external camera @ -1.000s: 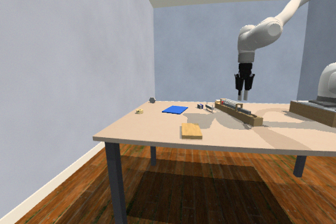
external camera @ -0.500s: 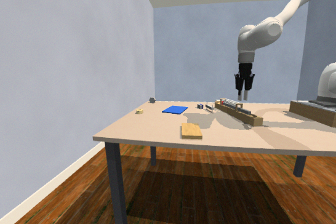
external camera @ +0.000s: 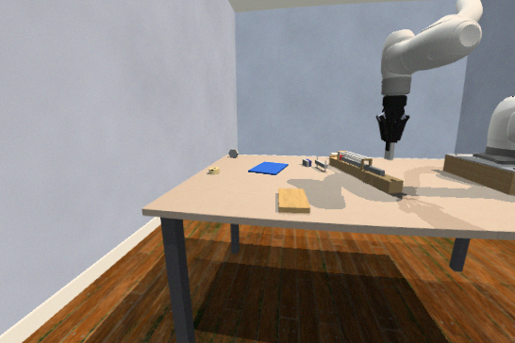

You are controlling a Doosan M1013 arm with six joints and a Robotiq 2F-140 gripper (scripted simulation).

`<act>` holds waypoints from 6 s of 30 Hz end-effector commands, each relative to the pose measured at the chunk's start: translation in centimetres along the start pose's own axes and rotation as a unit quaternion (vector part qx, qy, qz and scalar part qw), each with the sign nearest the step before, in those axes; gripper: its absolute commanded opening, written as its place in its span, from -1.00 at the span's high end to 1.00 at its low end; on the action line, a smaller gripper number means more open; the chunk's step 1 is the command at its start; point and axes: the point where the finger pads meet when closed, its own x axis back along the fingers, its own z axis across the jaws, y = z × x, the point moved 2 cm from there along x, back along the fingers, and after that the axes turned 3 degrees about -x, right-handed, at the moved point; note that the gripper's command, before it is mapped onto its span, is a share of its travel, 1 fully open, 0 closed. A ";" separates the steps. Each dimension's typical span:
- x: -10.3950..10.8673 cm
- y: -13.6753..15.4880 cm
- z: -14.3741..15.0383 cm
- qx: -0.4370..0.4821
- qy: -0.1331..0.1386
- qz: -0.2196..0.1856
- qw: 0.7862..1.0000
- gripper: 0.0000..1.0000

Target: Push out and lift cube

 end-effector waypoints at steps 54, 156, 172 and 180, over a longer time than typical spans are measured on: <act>-6.5 -2.1 -0.1 0.000 0.000 0.000 1.000 1.00; 0.4 -35.3 -2.0 0.002 0.000 0.000 1.000 0.49; 0.4 -35.3 -2.0 0.002 0.000 0.000 1.000 0.49; 0.4 -35.3 -2.0 0.002 0.000 0.000 1.000 0.49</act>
